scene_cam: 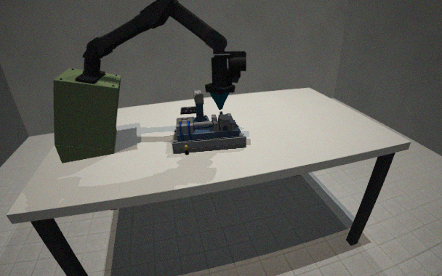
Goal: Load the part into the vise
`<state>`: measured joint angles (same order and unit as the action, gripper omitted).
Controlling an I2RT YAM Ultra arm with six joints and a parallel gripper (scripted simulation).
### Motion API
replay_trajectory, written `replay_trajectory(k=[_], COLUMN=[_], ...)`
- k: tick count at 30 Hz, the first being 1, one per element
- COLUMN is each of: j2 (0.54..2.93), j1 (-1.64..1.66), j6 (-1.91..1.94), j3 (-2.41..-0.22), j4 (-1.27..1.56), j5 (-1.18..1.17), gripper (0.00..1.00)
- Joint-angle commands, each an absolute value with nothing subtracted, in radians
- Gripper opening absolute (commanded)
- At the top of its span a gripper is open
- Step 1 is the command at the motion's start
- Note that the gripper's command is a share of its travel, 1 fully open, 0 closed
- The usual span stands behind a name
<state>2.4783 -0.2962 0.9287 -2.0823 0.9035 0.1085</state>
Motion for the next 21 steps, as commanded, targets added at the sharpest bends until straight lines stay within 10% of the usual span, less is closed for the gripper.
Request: replay_trajectory(k=[1, 21], j2=[2.478, 2.541], j1=[-0.315, -0.34], j6=[0.75, 0.233], j3=[-2.134, -2.257], j4=[0.938, 1.004], j5=[0.125, 0.13], gripper=[0.0, 0.0])
